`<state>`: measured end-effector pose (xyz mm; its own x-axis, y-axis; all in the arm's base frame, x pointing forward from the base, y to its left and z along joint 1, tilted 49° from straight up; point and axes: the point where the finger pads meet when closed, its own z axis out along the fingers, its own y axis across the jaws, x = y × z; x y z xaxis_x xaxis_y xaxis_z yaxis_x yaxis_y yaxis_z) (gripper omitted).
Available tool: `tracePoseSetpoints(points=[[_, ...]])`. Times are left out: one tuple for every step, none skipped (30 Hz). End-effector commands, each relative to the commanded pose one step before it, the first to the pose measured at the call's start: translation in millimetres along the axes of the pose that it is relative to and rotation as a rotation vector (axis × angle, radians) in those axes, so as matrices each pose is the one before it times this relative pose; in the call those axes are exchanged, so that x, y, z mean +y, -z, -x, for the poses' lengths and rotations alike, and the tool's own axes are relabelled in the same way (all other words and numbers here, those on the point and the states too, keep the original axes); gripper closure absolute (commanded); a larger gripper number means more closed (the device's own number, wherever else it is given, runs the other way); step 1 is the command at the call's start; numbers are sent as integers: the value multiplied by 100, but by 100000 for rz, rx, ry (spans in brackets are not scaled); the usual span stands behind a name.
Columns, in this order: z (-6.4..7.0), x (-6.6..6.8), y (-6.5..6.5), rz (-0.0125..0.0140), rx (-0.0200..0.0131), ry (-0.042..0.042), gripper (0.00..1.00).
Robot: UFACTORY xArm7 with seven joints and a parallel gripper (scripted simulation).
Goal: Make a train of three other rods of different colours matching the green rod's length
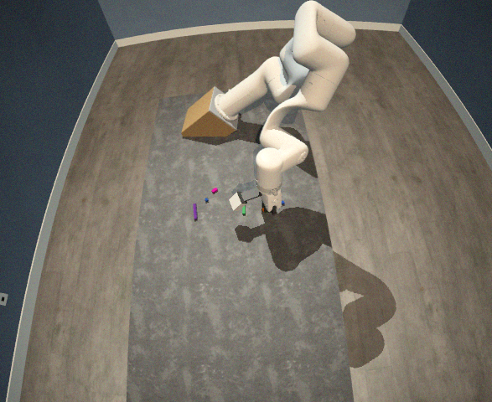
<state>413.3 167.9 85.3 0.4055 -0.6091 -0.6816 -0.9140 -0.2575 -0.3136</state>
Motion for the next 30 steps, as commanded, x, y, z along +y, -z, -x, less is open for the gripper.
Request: tracePoseSetpoints(points=[[-116, -96, 119, -299, 216, -94, 96], [0, 0, 0, 0, 0, 0, 96], [0, 0, 0, 0, 0, 0, 96], [0, 0, 0, 0, 0, 0, 96], [0, 0, 0, 0, 0, 0, 96], [0, 0, 0, 0, 0, 0, 96], [0, 0, 0, 0, 0, 0, 96], [0, 0, 0, 0, 0, 0, 96], [0, 0, 0, 0, 0, 0, 96], [0, 0, 0, 0, 0, 0, 96], [0, 0, 0, 0, 0, 0, 96], [0, 0, 0, 0, 0, 0, 96], [0, 0, 0, 0, 0, 0, 96], [0, 0, 0, 0, 0, 0, 96], [0, 0, 0, 0, 0, 0, 96], [0, 0, 0, 0, 0, 0, 96], [0, 0, 0, 0, 0, 0, 96], [0, 0, 0, 0, 0, 0, 96], [0, 0, 0, 0, 0, 0, 96], [0, 0, 0, 0, 0, 0, 96], [0, 0, 0, 0, 0, 0, 96], [0, 0, 0, 0, 0, 0, 96], [0, 0, 0, 0, 0, 0, 96], [0, 0, 0, 0, 0, 0, 96], [0, 0, 0, 0, 0, 0, 96], [0, 0, 0, 0, 0, 0, 96], [0, 0, 0, 0, 0, 0, 96], [0, 0, 0, 0, 0, 0, 92], [0, 0, 0, 0, 0, 0, 92], [0, 0, 0, 0, 0, 0, 92]])
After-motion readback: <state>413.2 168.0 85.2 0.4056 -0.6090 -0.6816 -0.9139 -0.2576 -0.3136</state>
